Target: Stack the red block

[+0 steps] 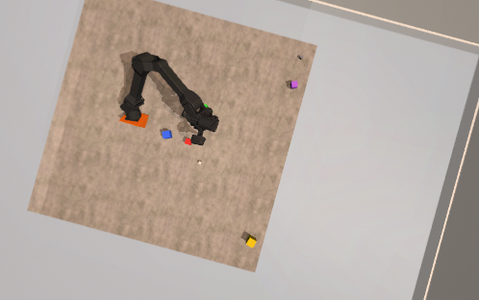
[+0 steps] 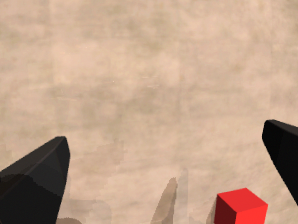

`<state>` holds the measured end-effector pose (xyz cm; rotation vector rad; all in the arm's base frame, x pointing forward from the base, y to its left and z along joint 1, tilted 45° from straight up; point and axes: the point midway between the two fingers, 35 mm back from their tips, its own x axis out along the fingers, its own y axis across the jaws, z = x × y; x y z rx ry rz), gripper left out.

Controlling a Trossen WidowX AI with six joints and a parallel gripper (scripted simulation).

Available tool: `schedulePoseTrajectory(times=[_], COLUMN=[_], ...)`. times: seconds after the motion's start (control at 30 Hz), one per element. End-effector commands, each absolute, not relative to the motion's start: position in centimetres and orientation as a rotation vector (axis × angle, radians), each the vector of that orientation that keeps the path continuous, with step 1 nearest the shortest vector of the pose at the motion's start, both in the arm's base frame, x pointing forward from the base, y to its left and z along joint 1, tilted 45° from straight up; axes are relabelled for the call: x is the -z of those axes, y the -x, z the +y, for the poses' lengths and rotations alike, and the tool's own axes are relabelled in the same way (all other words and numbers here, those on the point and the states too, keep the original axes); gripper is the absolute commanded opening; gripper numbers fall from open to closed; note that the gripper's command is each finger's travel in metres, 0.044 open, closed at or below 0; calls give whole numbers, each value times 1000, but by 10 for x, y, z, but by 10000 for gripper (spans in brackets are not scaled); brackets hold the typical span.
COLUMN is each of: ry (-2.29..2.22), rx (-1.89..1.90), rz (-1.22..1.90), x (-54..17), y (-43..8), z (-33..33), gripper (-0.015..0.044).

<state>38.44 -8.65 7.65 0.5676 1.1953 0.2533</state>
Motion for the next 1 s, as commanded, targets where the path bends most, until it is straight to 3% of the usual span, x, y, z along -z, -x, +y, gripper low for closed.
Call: schedulePoseTrajectory(times=[0.0, 0.33, 0.97], ry=[-598, -737, -741], rx=[-281, -430, -435], rz=[1276, 1381, 1380], x=[-57, -36, -4], y=[-359, -291, -296], z=[-110, -153, -122], gripper=[440, 440, 440])
